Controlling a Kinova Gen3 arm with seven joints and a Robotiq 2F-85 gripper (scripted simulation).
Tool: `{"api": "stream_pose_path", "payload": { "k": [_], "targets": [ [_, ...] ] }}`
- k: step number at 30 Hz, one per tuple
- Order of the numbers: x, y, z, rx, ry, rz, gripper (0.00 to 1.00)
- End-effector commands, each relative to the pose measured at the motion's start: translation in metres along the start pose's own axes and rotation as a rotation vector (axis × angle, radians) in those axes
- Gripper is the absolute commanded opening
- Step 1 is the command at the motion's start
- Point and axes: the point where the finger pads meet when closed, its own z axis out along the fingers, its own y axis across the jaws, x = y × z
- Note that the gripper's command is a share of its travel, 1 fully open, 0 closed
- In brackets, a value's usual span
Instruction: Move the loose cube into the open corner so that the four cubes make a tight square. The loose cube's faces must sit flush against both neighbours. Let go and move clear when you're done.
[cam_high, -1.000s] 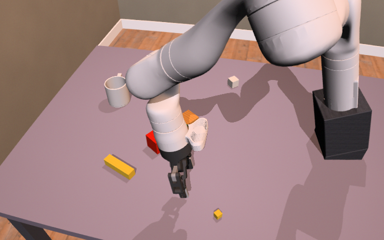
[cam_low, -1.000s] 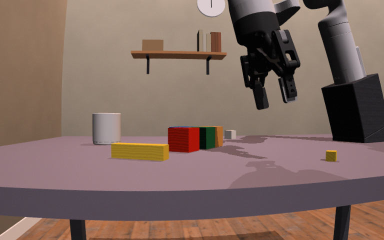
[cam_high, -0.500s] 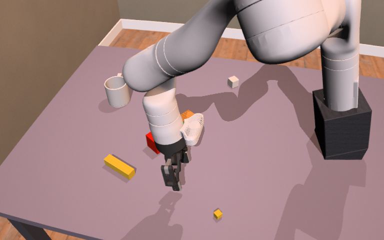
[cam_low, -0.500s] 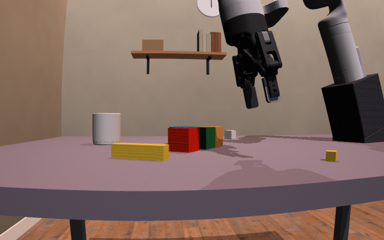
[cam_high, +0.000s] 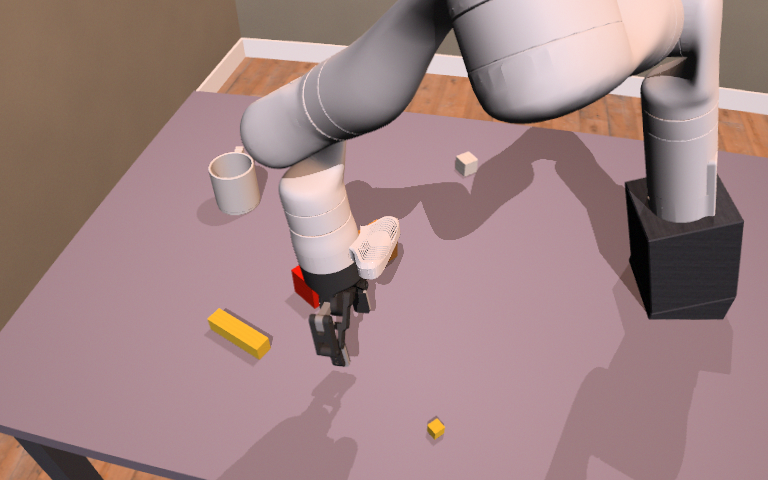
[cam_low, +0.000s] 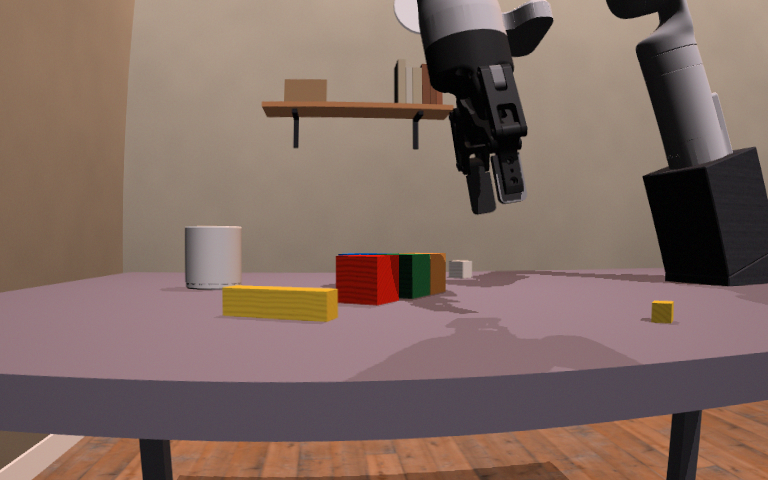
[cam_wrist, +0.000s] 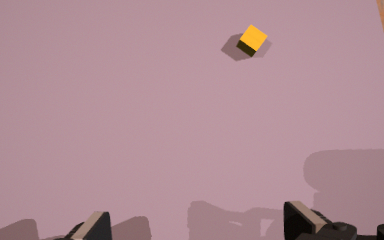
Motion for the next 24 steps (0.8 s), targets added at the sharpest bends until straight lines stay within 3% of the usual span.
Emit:
{"api": "stream_pose_path", "payload": {
  "k": [1,12,20,24],
  "targets": [
    [-0.013,-0.011,-0.006,-0.008,-0.02,0.069,1.0],
    [-0.022,-0.02,-0.009,-0.007,-0.033,0.109,1.0],
    [-0.073,-0.084,-0.034,-0.006,-0.117,0.362,1.0],
    [-0.08,-0.096,-0.039,-0.006,-0.132,0.406,1.0]
  ]
}}
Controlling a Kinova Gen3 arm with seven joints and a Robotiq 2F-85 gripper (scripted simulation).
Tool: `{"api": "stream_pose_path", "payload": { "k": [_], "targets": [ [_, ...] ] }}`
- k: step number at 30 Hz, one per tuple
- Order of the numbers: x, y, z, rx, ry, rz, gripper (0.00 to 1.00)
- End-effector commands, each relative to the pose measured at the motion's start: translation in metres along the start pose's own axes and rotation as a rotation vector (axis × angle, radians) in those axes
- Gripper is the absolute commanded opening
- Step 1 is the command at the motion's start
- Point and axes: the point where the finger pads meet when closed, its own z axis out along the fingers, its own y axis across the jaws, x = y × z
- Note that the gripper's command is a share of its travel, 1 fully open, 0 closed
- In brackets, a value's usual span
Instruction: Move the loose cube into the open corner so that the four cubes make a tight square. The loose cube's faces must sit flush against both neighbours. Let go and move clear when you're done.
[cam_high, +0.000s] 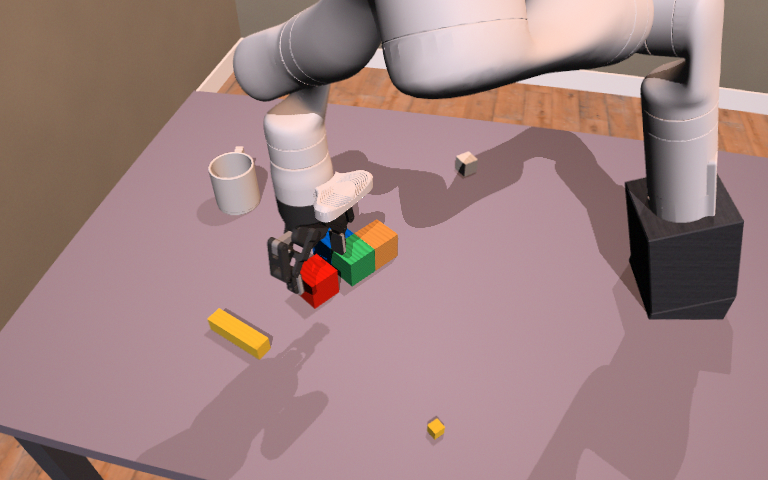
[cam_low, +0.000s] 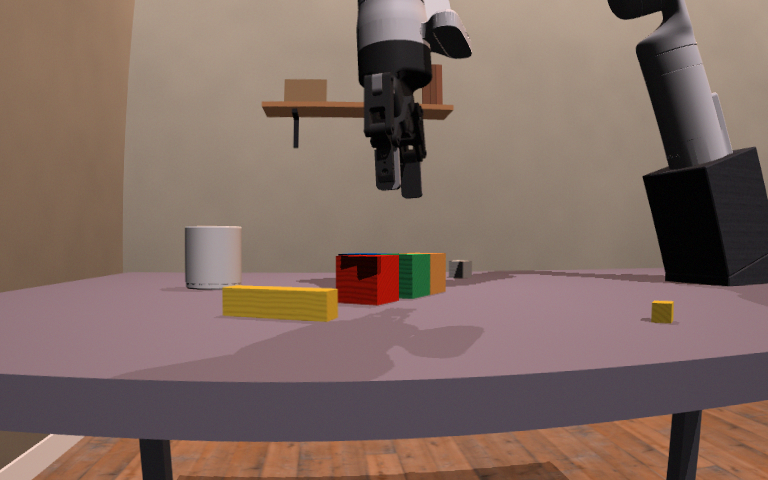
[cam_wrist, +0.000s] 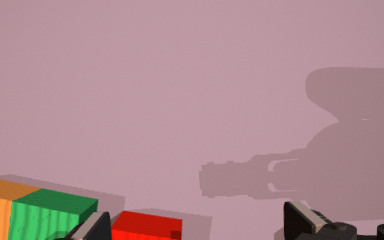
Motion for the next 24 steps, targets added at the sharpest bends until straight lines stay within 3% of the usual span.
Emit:
{"api": "stream_pose_path", "payload": {
  "k": [1,10,24],
  "targets": [
    [-0.02,-0.014,-0.005,-0.006,-0.02,0.083,1.0],
    [-0.046,-0.036,-0.014,-0.006,-0.055,0.186,1.0],
    [-0.05,-0.039,-0.016,-0.006,-0.061,0.202,1.0]
  ]
}}
